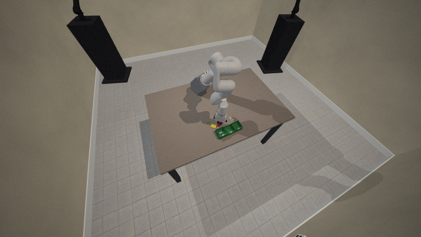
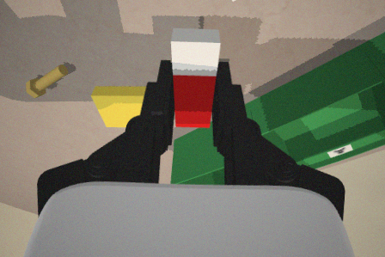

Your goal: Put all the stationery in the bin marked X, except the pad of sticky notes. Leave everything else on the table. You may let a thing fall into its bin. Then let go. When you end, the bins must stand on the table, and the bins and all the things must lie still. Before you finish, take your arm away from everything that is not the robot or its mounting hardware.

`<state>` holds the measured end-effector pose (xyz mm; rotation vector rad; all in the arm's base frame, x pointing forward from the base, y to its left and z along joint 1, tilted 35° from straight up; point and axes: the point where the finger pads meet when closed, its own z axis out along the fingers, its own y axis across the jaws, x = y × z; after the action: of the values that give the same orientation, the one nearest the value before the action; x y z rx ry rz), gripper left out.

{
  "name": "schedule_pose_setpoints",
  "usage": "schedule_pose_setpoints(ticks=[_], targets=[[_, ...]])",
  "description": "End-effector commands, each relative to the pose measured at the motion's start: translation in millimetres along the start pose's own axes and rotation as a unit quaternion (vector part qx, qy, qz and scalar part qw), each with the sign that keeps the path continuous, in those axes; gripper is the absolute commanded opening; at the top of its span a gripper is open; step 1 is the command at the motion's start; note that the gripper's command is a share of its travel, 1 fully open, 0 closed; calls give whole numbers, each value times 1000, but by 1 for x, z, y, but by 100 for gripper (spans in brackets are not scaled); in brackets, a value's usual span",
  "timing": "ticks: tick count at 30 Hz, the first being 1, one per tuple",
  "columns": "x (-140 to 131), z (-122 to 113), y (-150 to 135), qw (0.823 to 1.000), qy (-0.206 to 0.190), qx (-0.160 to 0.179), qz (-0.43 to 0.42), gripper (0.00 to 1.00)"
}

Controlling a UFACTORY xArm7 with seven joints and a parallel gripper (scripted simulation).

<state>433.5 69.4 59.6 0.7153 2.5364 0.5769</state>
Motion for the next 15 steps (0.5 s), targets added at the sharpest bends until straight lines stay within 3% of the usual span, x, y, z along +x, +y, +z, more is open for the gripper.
schedule_pose_setpoints(ticks=[1, 10, 15], targets=[[-1, -15, 1, 1000, 7, -4, 1, 0], [-1, -45, 1, 1000, 7, -4, 1, 0], [-1, -45, 1, 1000, 7, -4, 1, 0]])
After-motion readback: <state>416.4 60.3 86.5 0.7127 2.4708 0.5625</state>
